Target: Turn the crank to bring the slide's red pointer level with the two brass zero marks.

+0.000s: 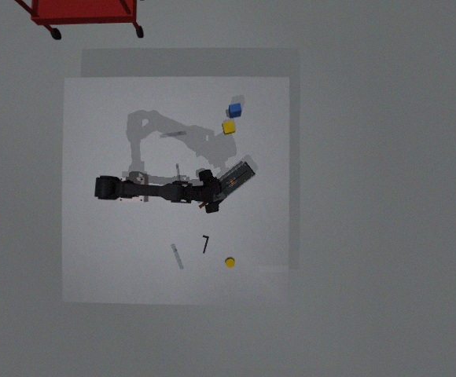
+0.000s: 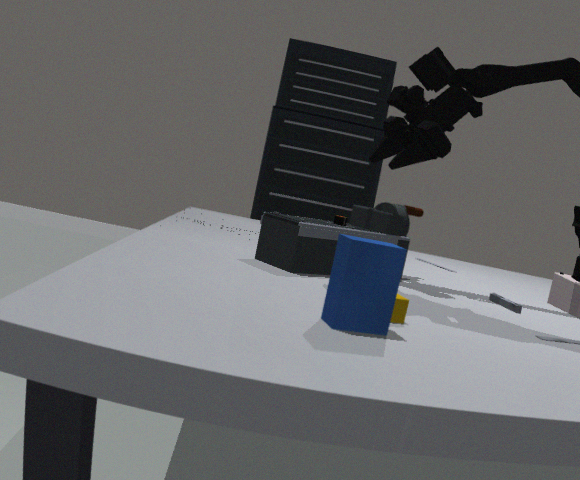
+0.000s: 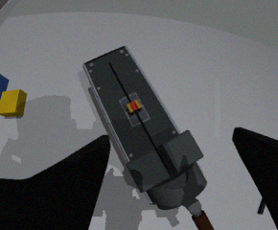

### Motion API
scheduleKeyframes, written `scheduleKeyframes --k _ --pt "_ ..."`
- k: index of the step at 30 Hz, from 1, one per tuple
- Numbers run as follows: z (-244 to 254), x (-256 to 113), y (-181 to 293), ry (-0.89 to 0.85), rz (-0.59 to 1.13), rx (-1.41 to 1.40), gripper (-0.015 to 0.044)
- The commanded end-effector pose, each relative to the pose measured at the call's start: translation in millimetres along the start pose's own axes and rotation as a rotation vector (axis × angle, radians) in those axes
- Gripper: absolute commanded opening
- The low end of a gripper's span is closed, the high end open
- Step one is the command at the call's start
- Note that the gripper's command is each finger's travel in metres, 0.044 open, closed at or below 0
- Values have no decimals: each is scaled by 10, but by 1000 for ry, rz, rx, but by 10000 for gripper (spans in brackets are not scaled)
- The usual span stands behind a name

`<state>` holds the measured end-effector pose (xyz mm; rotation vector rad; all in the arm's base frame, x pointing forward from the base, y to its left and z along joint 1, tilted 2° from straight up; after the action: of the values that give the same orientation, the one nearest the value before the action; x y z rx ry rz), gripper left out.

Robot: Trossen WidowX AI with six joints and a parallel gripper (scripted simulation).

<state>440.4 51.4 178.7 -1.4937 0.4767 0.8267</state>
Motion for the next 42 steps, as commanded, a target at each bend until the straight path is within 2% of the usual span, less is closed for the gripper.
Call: scheduleKeyframes --k 1,11,35,42 --pt "171 42 -145 58 -56 75 440" --pt "158 488 228 58 -56 76 440" --pt "158 496 237 58 -56 76 440" --pt "158 496 237 58 -56 76 256"
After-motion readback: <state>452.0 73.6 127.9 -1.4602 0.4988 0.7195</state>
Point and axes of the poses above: the point midway between the two fingers, 35 mm back from their tips, its own x axis out along the fingers, its own z axis across the jaws, y = z × x, the point moved 1 cm from there along -x, back along the fingers, and after that the axes turned 10 degrees about x, right-handed, at the moved point
